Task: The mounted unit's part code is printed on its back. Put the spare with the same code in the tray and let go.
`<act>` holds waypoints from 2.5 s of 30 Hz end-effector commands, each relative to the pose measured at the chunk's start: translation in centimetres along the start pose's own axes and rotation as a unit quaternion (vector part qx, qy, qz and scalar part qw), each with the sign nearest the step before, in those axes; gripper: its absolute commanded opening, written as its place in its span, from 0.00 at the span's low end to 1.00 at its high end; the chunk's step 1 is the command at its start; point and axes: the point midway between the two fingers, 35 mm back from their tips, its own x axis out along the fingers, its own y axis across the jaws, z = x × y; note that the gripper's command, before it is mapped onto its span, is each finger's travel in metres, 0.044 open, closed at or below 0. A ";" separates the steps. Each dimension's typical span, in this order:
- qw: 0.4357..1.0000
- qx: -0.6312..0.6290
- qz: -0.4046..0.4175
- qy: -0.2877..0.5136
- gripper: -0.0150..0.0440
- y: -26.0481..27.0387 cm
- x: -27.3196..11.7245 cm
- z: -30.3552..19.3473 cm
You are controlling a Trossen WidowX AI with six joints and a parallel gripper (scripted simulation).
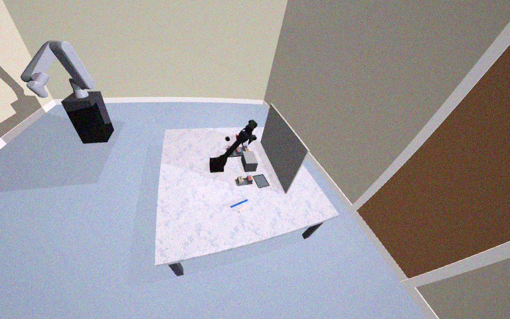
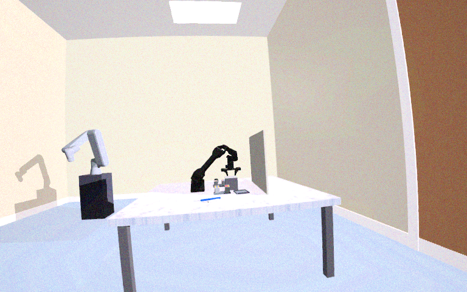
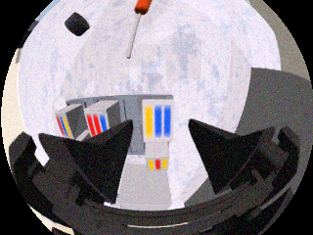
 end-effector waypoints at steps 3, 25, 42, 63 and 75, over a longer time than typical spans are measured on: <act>1.000 -0.002 0.002 0.005 0.76 0.1 1.4 -0.3; 1.000 -0.001 0.002 0.006 0.76 0.3 4.3 -0.5; 1.000 -0.001 0.002 0.006 0.76 0.3 4.3 -0.5; 1.000 -0.001 0.002 0.006 0.76 0.3 4.3 -0.5; 1.000 -0.001 0.002 0.006 0.76 0.3 4.3 -0.5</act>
